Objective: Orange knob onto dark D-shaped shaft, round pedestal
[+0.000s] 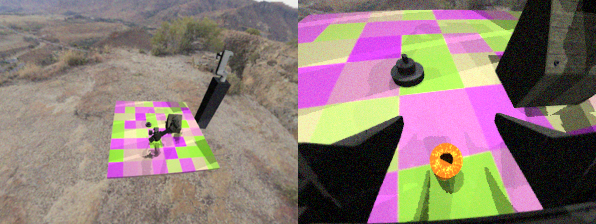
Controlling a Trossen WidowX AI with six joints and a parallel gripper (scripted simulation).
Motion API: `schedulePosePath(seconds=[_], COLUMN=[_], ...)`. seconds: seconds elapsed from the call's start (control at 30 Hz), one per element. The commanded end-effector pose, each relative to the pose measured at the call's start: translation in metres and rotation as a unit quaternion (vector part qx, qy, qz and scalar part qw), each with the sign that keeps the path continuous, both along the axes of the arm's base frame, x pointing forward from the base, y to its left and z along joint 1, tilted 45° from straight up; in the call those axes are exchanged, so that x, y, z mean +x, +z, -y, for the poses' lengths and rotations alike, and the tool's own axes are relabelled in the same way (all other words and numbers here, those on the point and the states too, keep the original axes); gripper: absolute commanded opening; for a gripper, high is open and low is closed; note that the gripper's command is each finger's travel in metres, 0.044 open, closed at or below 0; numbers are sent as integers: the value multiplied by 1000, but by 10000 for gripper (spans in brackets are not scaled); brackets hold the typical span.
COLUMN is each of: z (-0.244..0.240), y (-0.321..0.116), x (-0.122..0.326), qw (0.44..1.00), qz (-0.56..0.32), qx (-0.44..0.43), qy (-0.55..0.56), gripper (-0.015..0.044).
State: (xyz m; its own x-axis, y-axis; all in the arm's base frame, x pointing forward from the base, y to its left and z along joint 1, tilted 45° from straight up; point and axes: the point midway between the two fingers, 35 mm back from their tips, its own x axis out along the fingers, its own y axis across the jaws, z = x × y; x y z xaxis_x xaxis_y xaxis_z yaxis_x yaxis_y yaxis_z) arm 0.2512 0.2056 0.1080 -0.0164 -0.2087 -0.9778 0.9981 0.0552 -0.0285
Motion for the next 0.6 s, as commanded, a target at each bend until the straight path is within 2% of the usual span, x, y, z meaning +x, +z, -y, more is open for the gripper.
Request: schedulePosePath(seconds=[0.0, 0.13, 0.27, 0.33, 0.57], z=[9, 13, 21, 23, 23], y=[-6, -3, 13, 17, 17], x=[0, 2, 4, 4, 4], qw=[993, 954, 891, 878, 878], qz=[-38, -54, -23, -14, -14], qx=[112, 293, 454, 479, 479], qy=[-25, -32, -12, -6, -6], gripper=[440, 440, 440, 440, 440])
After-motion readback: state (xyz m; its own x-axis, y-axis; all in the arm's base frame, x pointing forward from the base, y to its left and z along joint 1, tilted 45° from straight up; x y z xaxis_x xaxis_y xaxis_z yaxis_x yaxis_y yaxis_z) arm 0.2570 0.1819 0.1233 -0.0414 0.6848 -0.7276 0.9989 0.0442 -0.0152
